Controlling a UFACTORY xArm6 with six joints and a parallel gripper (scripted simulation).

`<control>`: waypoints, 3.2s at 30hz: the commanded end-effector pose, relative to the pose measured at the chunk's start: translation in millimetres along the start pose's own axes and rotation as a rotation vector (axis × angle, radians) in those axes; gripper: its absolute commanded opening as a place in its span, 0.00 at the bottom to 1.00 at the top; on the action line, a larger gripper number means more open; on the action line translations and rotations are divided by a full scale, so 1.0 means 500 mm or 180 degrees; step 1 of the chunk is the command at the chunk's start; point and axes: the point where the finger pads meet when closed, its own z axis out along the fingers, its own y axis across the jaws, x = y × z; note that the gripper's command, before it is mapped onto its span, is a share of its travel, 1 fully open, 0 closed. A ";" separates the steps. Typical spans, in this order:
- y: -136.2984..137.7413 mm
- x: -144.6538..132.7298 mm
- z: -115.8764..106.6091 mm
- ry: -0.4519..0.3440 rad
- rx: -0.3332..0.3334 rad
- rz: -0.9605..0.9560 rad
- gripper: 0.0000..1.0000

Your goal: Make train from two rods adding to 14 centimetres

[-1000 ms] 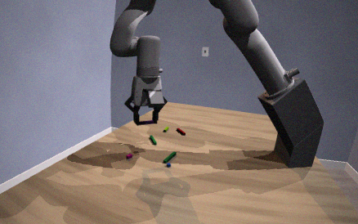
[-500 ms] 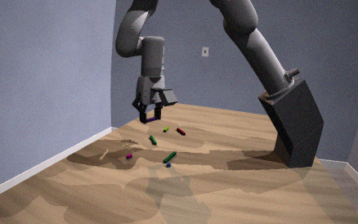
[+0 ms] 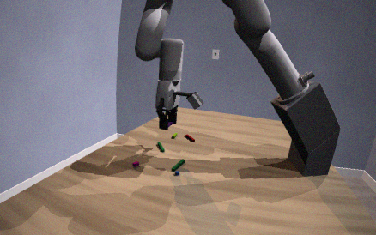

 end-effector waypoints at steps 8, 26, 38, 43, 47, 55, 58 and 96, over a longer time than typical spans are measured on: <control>-0.002 0.041 -0.002 0.0089 -0.0288 -0.0652 0.61; 0.000 0.047 -0.003 0.0086 -0.0295 -0.0744 0.61; 0.000 0.047 0.000 0.0086 -0.0295 -0.0744 0.61; 0.000 0.048 0.009 0.0083 -0.0294 -0.0744 0.61; 0.001 0.048 0.015 0.0083 -0.0294 -0.0744 0.61; 0.005 0.051 0.062 0.0083 -0.0294 -0.0744 0.61; 0.008 0.052 0.088 0.0083 -0.0294 -0.0744 0.61; 0.016 0.057 0.177 0.0083 -0.0294 -0.0744 0.61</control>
